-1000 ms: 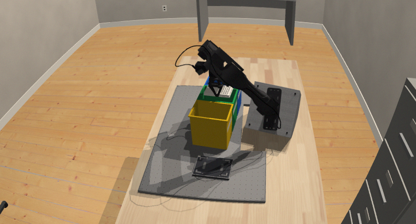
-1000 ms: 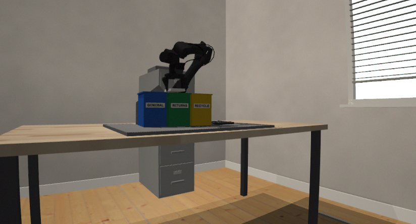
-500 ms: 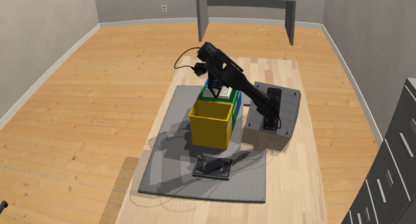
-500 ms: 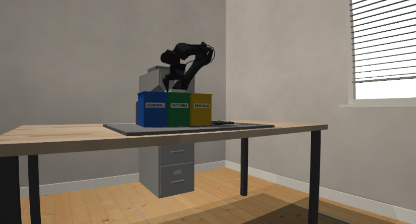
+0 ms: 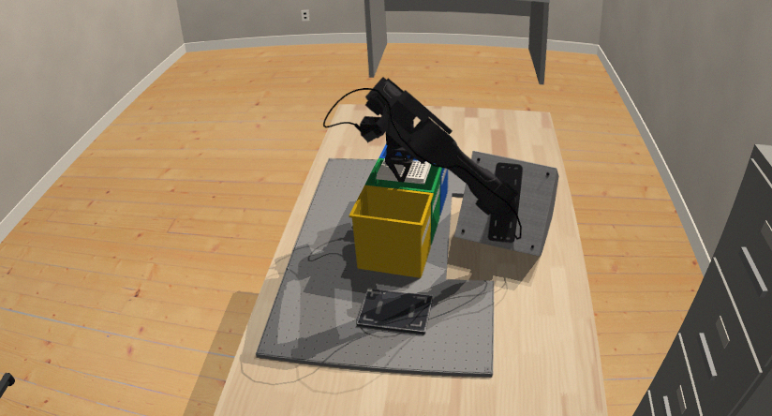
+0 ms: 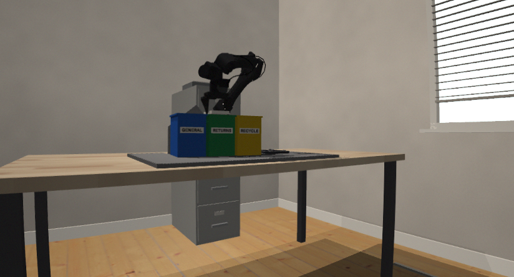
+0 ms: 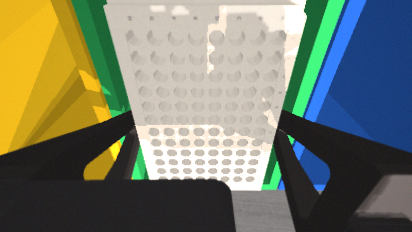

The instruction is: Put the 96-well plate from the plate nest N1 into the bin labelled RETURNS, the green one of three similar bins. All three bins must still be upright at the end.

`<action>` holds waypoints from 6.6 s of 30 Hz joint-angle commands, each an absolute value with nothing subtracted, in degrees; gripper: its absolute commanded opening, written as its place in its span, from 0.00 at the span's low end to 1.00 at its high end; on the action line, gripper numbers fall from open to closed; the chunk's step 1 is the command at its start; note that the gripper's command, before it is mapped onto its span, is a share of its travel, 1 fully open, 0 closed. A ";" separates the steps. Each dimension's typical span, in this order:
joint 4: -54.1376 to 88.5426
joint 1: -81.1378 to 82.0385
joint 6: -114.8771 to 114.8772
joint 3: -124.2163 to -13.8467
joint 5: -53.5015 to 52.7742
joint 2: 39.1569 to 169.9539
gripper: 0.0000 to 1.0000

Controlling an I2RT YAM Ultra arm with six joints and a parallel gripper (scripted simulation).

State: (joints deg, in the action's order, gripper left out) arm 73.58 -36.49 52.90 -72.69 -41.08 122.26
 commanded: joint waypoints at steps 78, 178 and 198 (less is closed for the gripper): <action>71.42 -36.91 51.32 -72.67 -42.29 122.77 0.00; 66.77 -34.83 48.70 -69.35 -43.38 121.12 0.99; 66.77 -34.83 48.70 -69.35 -43.38 121.12 0.99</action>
State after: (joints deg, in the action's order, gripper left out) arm 66.39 -33.61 48.93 -67.31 -42.85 121.97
